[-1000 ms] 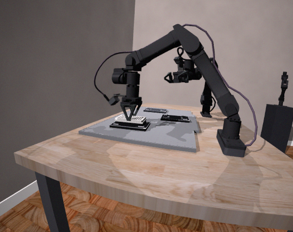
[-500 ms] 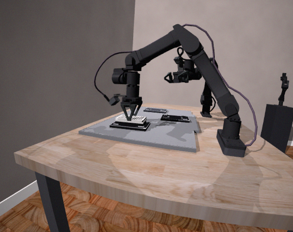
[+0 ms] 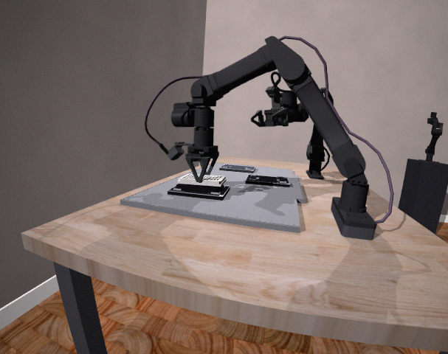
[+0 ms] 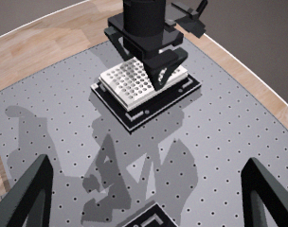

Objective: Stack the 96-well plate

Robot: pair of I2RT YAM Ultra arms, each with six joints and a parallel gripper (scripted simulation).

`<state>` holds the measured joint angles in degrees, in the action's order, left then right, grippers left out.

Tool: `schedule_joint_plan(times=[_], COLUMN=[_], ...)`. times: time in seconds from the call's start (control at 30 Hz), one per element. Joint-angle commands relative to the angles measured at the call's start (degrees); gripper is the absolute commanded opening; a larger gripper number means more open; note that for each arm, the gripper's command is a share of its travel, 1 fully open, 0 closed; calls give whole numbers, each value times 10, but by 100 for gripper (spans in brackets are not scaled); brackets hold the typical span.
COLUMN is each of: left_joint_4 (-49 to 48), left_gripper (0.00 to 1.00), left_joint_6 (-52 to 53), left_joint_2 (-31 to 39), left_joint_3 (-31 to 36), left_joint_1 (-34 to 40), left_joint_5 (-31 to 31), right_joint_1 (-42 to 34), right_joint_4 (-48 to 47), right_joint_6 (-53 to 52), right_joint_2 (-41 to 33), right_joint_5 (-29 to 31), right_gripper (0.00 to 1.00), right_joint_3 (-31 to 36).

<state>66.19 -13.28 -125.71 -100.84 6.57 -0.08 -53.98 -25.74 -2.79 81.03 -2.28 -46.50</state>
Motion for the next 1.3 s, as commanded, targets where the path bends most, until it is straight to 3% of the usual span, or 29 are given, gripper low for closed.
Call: schedule_joint_plan(times=[0.0,0.73,1.27], left_joint_4=[15,9,-58], left_gripper=[78,78,78], left_joint_6=[-5,-2,1], left_joint_2=[-1,-2,-11], left_joint_3=[-27,-26,32], left_joint_1=[-7,-4,-6], left_joint_5=[-1,-1,4], right_joint_1=[-5,-5,-5], right_joint_4=[-20,-20,-20], right_joint_6=[0,0,0], right_joint_2=[-3,-3,-3], right_joint_5=[5,5,5], right_gripper=[100,100,100], right_joint_3=[-5,-5,-5])
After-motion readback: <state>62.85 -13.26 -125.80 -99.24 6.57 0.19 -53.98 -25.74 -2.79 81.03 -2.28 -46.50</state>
